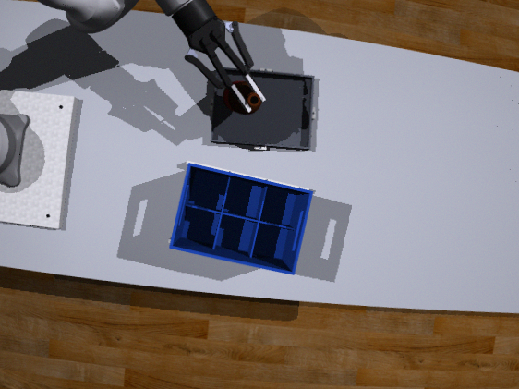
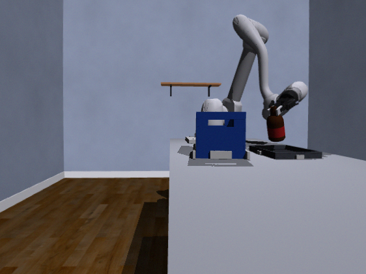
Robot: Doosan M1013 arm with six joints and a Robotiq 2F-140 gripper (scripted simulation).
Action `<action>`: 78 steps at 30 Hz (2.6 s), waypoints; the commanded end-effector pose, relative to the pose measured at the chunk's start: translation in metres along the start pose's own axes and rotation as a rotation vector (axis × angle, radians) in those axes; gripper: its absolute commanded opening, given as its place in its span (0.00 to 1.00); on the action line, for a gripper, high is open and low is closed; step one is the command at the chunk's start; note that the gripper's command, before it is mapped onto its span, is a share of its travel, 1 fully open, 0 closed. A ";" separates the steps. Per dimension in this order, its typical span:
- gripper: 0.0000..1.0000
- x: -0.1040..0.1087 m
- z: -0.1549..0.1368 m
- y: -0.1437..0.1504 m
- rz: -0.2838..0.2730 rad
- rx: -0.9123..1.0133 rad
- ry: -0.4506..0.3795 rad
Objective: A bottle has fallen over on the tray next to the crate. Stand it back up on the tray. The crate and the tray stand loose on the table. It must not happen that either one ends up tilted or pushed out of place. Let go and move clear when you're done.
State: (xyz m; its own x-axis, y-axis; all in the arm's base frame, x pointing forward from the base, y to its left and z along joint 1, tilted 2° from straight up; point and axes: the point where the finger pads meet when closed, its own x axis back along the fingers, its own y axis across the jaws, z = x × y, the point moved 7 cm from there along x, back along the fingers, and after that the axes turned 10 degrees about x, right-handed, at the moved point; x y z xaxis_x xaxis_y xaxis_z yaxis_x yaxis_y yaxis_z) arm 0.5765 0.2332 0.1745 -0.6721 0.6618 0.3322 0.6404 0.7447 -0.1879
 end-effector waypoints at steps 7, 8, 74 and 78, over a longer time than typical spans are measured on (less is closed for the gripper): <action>0.10 -0.004 0.011 0.002 0.000 0.000 0.000; 0.10 -0.004 0.012 0.002 0.000 0.000 0.000; 0.10 -0.014 0.038 0.007 0.000 0.000 0.000; 0.10 -0.014 0.038 0.007 0.000 0.000 0.000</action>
State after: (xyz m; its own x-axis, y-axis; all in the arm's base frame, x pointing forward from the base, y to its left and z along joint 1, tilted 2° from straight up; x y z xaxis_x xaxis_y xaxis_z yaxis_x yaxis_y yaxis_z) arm 0.5761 0.2321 0.1329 -0.6721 0.6618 0.3321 0.6404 0.7447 -0.1879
